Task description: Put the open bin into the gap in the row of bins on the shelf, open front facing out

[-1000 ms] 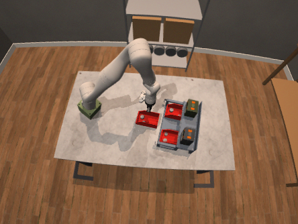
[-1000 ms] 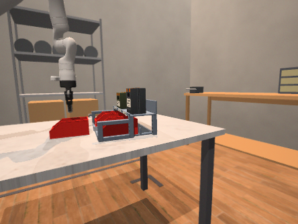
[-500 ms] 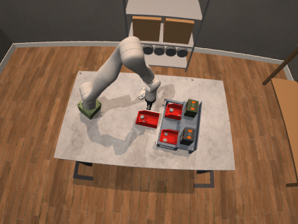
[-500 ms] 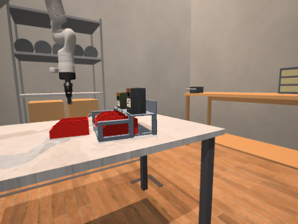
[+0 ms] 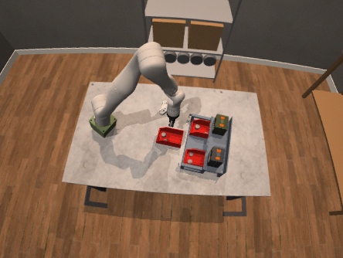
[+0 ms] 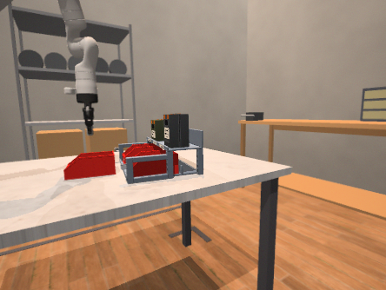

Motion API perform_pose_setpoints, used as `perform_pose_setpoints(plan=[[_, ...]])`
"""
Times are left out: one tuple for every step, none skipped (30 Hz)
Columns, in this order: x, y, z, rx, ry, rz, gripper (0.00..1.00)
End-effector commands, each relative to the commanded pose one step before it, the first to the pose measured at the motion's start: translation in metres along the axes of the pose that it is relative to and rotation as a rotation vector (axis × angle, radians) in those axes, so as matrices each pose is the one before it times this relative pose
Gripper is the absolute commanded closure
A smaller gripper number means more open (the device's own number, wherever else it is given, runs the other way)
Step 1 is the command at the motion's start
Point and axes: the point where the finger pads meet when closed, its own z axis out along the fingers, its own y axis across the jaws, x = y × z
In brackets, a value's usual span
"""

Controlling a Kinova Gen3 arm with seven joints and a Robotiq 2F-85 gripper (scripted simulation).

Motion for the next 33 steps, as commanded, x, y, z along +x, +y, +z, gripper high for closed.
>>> perform_pose_setpoints(plan=[[-0.00713, -0.00374, 0.00117, -0.00082, -0.00129, -0.05195, 0.61], [-0.00652, -0.00434, 0.00164, -0.00004, -0.00008, -0.05200, 0.61], [-0.00628, -0.00467, 0.00164, -0.00004, -0.00008, -0.05200, 0.61], [-0.00603, -0.00499, 0.00164, -0.00004, -0.00008, -0.05200, 0.61], [-0.00576, -0.00530, 0.00164, -0.00004, -0.00008, -0.05200, 0.61], [0.00000, 0.00000, 0.00000, 0.00000, 0.00000, 0.00000, 0.61], [0.00000, 0.00000, 0.00000, 0.00000, 0.00000, 0.00000, 0.61], [0.00000, 0.00000, 0.00000, 0.00000, 0.00000, 0.00000, 0.61], [0.00000, 0.00000, 0.00000, 0.00000, 0.00000, 0.00000, 0.61], [0.00000, 0.00000, 0.00000, 0.00000, 0.00000, 0.00000, 0.61], [0.00000, 0.00000, 0.00000, 0.00000, 0.00000, 0.00000, 0.61], [0.00000, 0.00000, 0.00000, 0.00000, 0.00000, 0.00000, 0.61], [0.00000, 0.00000, 0.00000, 0.00000, 0.00000, 0.00000, 0.61], [0.00000, 0.00000, 0.00000, 0.00000, 0.00000, 0.00000, 0.61], [0.00000, 0.00000, 0.00000, 0.00000, 0.00000, 0.00000, 0.61], [0.00000, 0.00000, 0.00000, 0.00000, 0.00000, 0.00000, 0.61], [0.00000, 0.00000, 0.00000, 0.00000, 0.00000, 0.00000, 0.61], [-0.00779, -0.00441, 0.00077, -0.00133, -0.00847, -0.06122, 0.61], [-0.00655, -0.00847, 0.00251, -0.00021, 0.00025, -0.05200, 0.61], [-0.00610, -0.00880, 0.00250, -0.00021, 0.00025, -0.05200, 0.61], [-0.00564, -0.00911, 0.00250, -0.00021, 0.00025, -0.05200, 0.61], [-0.00516, -0.00939, 0.00250, -0.00021, 0.00025, -0.05200, 0.61], [0.00000, 0.00000, 0.00000, 0.00000, 0.00000, 0.00000, 0.61], [0.00000, 0.00000, 0.00000, 0.00000, 0.00000, 0.00000, 0.61], [0.00000, 0.00000, 0.00000, 0.00000, 0.00000, 0.00000, 0.61], [0.00000, 0.00000, 0.00000, 0.00000, 0.00000, 0.00000, 0.61], [0.00000, 0.00000, 0.00000, 0.00000, 0.00000, 0.00000, 0.61], [0.00000, 0.00000, 0.00000, 0.00000, 0.00000, 0.00000, 0.61], [0.00000, 0.00000, 0.00000, 0.00000, 0.00000, 0.00000, 0.61], [0.00000, 0.00000, 0.00000, 0.00000, 0.00000, 0.00000, 0.61], [0.00000, 0.00000, 0.00000, 0.00000, 0.00000, 0.00000, 0.61], [0.00000, 0.00000, 0.00000, 0.00000, 0.00000, 0.00000, 0.61], [0.00000, 0.00000, 0.00000, 0.00000, 0.00000, 0.00000, 0.61]])
